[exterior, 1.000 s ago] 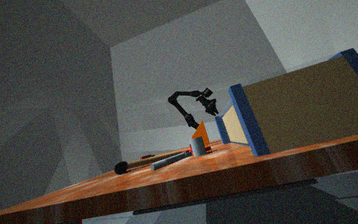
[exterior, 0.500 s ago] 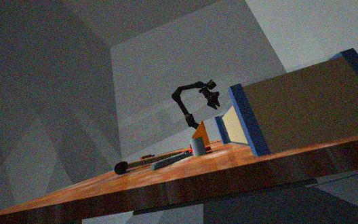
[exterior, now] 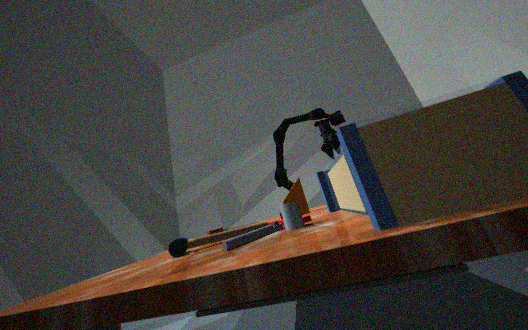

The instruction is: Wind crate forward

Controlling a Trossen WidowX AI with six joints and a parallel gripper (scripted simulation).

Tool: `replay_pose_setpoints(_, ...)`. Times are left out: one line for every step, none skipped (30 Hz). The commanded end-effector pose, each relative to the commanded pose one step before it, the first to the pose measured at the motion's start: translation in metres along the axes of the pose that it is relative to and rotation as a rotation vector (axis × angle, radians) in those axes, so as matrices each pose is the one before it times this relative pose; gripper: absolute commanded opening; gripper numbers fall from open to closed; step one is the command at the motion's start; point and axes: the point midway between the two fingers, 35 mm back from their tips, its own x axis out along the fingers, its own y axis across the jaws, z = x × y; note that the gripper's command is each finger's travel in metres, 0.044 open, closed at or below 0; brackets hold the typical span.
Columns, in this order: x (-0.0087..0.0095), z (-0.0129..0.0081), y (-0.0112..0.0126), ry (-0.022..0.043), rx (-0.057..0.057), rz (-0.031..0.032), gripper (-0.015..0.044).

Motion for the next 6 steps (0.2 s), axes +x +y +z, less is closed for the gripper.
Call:
replay_pose_setpoints(0.00036,0.00161,-0.00361,0.01711,-0.0014,-0.00543,0.044)
replay_pose_setpoints(0.0,0.0,0.0,0.0,0.0,0.0,0.044)
replay_pose_setpoints(0.0,0.0,0.0,0.0,0.0,0.0,0.044)
replay_pose_setpoints(0.0,0.0,0.0,0.0,0.0,0.0,0.044)
replay_pose_setpoints(0.0,0.0,0.0,0.0,0.0,0.0,0.044)
replay_pose_setpoints(0.0,0.0,0.0,0.0,0.0,0.0,0.044)
